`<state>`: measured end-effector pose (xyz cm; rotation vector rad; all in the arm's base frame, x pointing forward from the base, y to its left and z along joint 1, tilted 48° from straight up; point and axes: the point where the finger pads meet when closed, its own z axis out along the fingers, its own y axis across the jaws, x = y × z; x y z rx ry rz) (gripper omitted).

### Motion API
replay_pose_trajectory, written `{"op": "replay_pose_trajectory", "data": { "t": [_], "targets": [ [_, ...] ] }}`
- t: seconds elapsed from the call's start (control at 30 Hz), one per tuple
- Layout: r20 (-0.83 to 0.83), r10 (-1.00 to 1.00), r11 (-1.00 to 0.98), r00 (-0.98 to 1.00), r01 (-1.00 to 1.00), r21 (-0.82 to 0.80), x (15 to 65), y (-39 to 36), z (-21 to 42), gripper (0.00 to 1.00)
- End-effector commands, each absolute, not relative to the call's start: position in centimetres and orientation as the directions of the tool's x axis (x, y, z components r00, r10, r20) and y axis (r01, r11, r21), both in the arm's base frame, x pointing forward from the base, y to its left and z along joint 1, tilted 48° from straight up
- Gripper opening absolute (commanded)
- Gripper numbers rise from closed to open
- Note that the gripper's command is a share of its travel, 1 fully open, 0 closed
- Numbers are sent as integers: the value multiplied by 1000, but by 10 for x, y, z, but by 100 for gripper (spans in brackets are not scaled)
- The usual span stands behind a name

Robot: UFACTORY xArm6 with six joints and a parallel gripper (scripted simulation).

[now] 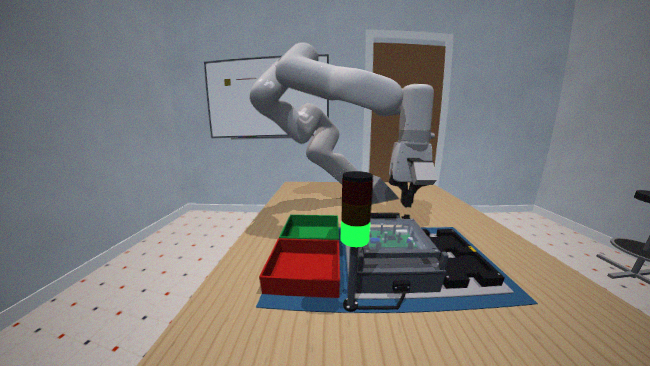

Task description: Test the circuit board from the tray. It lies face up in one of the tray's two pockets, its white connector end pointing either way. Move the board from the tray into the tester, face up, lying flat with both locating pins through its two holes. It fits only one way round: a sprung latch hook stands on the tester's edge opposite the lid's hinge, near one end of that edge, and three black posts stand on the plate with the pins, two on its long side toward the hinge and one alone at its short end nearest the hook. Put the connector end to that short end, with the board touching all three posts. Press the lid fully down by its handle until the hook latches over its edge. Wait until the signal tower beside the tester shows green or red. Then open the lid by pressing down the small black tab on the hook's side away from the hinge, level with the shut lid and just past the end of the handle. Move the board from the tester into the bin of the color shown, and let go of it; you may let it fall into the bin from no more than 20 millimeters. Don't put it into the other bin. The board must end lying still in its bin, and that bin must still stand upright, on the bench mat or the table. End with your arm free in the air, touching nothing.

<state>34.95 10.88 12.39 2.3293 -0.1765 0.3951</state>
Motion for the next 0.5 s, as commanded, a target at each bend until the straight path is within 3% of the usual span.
{"op": "replay_pose_trajectory", "data": {
  "t": [0.0,0.47],
  "targets": [
    [336,-9,-709,942,-243,663,351,109,124,0],
    [336,-9,-709,942,-243,663,354,100,115,0]
  ]
}}
